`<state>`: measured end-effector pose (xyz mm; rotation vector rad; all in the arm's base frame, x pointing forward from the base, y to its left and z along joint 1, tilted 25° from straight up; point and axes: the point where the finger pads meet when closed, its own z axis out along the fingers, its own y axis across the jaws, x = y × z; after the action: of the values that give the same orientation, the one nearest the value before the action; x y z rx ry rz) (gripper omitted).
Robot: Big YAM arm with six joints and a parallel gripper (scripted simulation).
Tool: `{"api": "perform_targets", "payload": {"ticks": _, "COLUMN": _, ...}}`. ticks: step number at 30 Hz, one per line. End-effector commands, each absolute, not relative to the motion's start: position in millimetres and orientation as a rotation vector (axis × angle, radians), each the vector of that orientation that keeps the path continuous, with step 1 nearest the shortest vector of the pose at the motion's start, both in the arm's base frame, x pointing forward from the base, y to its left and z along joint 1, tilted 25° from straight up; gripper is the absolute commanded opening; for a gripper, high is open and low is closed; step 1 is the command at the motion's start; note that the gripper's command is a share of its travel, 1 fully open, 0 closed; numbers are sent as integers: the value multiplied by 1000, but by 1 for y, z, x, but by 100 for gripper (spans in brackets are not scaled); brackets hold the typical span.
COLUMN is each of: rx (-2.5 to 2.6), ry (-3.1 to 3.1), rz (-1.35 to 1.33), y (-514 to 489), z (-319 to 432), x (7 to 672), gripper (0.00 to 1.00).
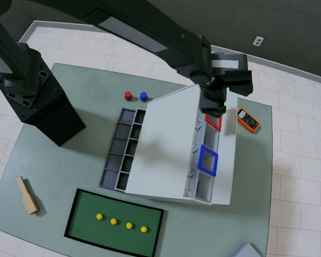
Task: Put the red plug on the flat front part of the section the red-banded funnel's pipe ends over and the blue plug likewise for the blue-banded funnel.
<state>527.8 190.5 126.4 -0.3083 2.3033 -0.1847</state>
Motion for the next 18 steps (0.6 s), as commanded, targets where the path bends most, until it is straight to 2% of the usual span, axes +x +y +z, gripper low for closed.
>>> {"api": "perform_targets", "payload": {"ticks": 1, "rx": -304, "ry": 2290, "rz": -181, "y": 194, "z": 138, "x": 529, "gripper": 59}}
{"api": "perform_targets", "payload": {"ticks": 18, "rx": -290, "ry": 2303, "rz": -215, "y": 198, "z": 162, "x": 519, "gripper": 59}}
